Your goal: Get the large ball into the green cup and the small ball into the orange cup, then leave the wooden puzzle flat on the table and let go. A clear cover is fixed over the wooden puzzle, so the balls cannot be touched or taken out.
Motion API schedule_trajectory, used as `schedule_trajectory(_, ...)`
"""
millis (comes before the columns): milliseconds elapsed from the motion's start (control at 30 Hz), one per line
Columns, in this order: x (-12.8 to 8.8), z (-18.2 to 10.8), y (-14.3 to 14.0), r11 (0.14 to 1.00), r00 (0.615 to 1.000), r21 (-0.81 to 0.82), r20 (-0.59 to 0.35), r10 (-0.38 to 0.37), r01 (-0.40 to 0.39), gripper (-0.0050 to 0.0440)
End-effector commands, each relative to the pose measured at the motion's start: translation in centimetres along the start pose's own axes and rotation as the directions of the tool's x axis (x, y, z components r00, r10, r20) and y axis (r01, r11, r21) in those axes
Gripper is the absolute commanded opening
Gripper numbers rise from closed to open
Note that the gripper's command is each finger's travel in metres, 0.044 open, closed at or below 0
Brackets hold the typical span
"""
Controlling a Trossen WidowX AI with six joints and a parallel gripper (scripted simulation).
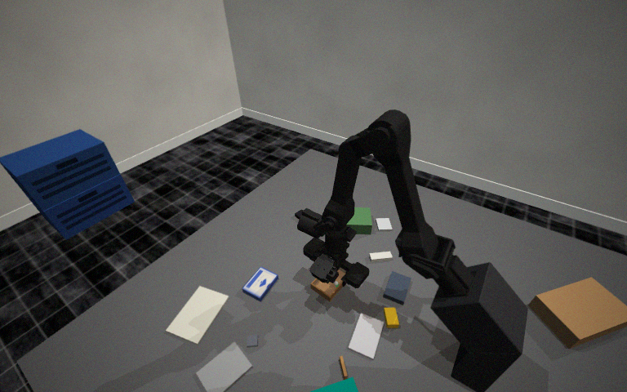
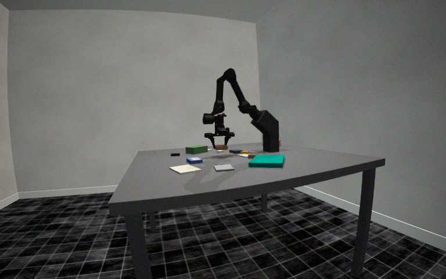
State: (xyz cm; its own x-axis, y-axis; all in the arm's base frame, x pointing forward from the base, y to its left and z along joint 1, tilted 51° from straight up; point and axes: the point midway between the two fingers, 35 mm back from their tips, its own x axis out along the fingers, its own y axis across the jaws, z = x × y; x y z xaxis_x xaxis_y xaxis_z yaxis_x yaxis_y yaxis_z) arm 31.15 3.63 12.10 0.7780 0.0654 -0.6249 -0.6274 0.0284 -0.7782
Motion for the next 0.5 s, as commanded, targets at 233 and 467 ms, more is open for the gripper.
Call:
schedule_trajectory(233,-0.01,0.07,-0.02,1.000,1.000,-0.002,0.005,-0.001,0.001,0.0000)
schedule_trajectory(467,-0.01,0.05,-0.01,1.000,1.000,-0.002,0.011,-0.006,0.006,0.0000)
